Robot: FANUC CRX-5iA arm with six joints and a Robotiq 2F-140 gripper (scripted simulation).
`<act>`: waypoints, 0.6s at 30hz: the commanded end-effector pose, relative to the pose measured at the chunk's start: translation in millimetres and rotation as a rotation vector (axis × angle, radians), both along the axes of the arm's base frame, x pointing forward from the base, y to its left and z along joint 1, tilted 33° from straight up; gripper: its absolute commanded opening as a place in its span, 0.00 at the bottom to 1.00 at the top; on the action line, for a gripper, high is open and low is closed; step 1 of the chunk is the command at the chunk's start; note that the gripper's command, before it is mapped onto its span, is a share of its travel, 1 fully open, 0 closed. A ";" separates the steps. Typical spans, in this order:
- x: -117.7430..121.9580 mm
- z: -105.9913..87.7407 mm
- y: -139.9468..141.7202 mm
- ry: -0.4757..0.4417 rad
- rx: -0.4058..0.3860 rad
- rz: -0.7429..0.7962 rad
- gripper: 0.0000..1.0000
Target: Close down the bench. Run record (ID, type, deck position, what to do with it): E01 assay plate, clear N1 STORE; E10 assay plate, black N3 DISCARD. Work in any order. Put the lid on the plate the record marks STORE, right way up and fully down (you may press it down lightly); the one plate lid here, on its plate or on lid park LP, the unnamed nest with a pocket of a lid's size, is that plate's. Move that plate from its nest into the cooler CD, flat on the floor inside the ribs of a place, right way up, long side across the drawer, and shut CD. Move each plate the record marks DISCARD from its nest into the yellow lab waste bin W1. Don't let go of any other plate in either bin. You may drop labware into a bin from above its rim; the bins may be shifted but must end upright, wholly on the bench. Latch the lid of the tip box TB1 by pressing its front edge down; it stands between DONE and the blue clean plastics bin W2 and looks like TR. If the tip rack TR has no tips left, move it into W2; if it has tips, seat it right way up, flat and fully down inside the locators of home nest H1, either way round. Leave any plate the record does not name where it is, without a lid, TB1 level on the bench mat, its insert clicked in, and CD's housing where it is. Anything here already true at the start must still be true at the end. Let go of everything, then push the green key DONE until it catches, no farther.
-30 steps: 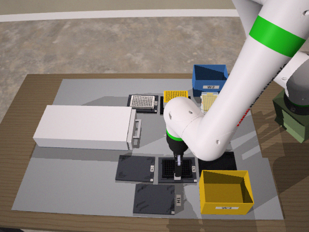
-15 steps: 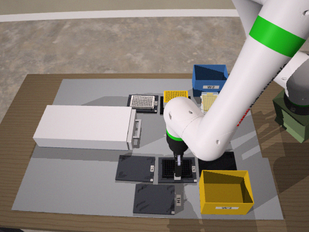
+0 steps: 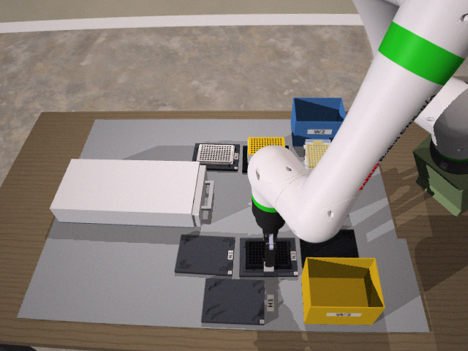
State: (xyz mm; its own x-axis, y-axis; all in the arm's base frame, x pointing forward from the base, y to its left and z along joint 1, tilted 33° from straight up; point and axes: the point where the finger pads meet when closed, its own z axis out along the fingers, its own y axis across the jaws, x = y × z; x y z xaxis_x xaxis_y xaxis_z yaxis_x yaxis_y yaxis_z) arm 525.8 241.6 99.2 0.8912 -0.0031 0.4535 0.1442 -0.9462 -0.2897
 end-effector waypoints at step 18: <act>-2.5 5.2 -1.9 0.000 0.000 0.000 0.00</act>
